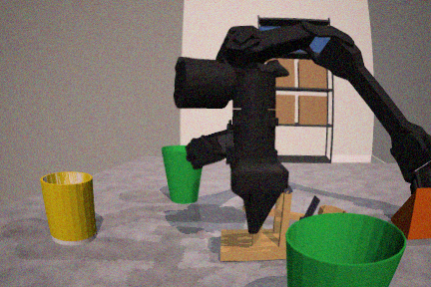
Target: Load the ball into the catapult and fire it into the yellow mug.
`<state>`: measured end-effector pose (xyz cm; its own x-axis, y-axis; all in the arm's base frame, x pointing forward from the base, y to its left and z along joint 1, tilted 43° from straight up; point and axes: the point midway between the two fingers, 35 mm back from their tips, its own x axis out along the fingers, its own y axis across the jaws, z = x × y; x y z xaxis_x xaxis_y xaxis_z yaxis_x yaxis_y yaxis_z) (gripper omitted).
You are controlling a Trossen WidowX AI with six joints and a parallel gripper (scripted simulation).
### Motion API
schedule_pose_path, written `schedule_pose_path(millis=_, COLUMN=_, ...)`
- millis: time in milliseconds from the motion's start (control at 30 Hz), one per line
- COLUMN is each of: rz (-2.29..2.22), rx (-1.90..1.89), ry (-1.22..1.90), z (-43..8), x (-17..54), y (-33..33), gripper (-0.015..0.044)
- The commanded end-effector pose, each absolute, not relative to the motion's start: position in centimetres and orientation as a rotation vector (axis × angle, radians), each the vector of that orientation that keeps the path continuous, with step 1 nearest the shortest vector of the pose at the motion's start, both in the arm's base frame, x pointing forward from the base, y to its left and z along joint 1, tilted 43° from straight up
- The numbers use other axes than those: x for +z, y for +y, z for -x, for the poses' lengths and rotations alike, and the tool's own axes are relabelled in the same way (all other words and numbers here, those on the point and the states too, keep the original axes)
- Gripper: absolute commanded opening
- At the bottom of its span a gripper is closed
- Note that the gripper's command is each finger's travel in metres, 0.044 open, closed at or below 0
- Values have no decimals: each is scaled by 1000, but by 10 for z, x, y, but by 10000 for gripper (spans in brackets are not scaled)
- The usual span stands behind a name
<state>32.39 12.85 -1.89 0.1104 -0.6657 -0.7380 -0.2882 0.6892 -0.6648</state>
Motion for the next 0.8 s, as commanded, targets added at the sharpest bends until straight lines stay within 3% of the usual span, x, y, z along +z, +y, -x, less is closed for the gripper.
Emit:
schedule_pose_path(millis=0, rz=843, rx=-330, ry=1478, z=-324, x=-23, y=124, gripper=440)
schedule_pose_path(millis=333, rz=843, rx=-331, ry=1477, z=-325, x=-33, y=114, gripper=440)
schedule_pose_path(millis=700, rz=834, rx=-332, ry=1480, z=-325, x=-31, y=116, gripper=151)
schedule_pose_path(millis=767, rz=834, rx=-332, ry=1480, z=-325, x=-31, y=116, gripper=138)
